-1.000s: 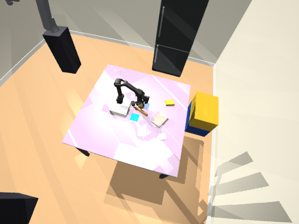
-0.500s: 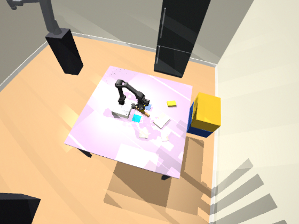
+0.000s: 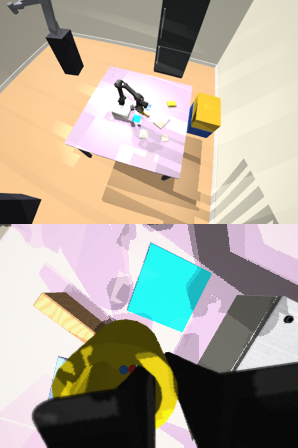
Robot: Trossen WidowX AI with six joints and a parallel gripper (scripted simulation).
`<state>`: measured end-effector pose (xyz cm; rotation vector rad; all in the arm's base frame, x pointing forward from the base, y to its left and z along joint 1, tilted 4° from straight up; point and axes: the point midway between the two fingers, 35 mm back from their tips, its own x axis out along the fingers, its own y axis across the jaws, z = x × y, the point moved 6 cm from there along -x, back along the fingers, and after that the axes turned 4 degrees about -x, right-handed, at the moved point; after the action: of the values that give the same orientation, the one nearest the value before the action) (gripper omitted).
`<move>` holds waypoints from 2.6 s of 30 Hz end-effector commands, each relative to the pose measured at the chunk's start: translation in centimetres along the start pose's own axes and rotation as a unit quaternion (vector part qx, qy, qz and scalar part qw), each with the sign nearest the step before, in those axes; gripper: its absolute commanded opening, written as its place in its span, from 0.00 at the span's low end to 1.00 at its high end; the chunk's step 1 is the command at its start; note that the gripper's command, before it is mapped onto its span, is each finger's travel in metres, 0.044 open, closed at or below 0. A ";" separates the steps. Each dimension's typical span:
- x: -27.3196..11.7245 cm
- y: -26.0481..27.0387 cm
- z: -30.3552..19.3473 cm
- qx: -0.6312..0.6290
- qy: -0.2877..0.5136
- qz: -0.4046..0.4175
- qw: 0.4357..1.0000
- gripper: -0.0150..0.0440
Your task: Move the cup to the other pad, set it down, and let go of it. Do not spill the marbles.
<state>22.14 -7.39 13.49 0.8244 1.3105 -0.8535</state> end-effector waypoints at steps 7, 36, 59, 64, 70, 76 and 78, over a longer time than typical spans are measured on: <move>-0.1 -1.4 0.9 -0.001 0.000 0.001 1.000 0.25; -0.4 -5.3 3.6 -0.001 -0.002 -0.001 1.000 0.25; 1.5 -6.4 4.3 -0.001 -0.002 -0.002 1.000 0.25; 2.3 -6.4 4.4 -0.001 -0.002 -0.002 1.000 0.25; 3.3 -6.5 4.4 -0.001 -0.002 -0.002 1.000 0.25; 4.3 -6.5 4.4 -0.001 -0.002 -0.002 1.000 0.25; 4.6 -6.6 4.4 -0.001 -0.002 -0.002 1.000 0.25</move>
<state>18.63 -14.60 9.56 0.8184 1.3087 -0.8613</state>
